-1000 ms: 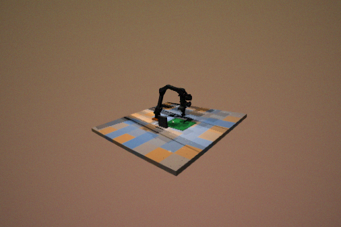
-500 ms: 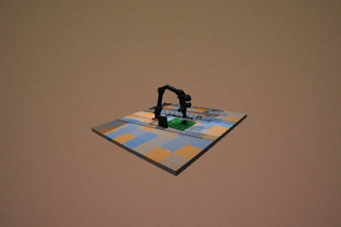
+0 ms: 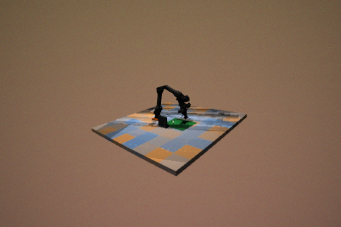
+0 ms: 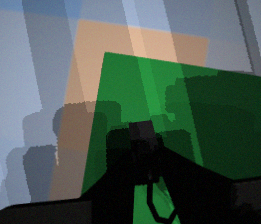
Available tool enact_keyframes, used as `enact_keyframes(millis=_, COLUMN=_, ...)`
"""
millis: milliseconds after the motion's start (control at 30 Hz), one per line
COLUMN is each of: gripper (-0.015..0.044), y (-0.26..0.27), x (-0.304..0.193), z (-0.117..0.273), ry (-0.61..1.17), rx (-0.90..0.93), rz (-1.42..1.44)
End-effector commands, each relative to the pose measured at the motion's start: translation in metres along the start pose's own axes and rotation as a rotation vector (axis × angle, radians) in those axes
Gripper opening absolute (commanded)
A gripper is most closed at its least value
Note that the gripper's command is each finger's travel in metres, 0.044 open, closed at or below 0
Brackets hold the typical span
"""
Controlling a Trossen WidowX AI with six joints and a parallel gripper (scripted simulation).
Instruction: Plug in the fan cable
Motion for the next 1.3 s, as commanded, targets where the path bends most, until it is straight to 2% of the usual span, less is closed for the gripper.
enact_keyframes(millis=0, gripper=0.0000, y=-0.001, x=-0.002, z=-0.001, ry=-0.053, rx=-0.001, rz=-0.010)
enact_keyframes(millis=1267, gripper=0.0000, y=-0.003, x=-0.023, z=-0.016, ry=-0.415, rx=-0.025, rz=-0.023)
Point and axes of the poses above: the point midway between the two fingers, 35 mm back from their tips, its own z axis back along the fingers, its own y axis across the jaws, x = y × z, the point moved 5 cm from there along z, back along the fingers, and after that the axes turned 5 degrees about z, right-handed, at the moved point
